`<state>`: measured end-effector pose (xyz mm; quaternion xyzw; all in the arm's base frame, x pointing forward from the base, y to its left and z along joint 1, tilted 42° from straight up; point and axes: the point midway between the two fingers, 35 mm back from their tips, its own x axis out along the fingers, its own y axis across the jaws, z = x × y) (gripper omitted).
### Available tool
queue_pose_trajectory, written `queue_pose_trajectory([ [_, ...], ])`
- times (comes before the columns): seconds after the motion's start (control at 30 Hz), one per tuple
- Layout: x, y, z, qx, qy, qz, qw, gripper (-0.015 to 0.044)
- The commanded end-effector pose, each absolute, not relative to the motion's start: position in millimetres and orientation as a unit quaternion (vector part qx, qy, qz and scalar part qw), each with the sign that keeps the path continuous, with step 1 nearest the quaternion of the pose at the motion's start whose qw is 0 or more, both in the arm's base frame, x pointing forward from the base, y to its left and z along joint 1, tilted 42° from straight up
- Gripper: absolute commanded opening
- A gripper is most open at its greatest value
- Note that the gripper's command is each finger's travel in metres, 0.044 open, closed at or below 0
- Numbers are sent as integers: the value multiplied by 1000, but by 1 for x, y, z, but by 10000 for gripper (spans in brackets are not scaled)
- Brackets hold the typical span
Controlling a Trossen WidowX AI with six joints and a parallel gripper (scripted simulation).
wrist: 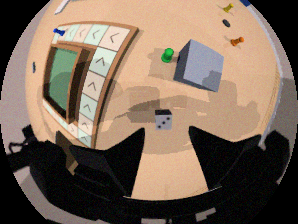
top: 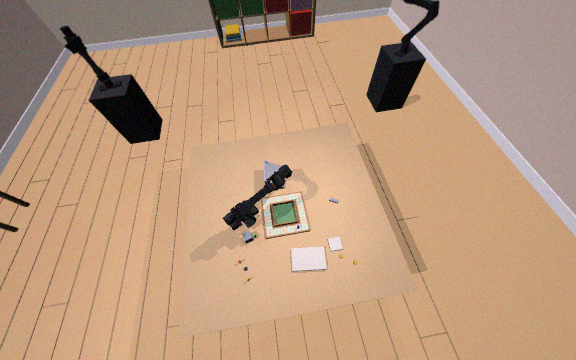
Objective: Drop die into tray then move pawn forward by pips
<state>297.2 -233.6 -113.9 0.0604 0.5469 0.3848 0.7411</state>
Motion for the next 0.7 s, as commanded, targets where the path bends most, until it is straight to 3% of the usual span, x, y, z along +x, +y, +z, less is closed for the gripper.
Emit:
queue_pose_trajectory([
  [0.0,296,-227,-120,65,546,388,739,275],
  [0.67,299,-208,-143,65,546,388,739,275],
])
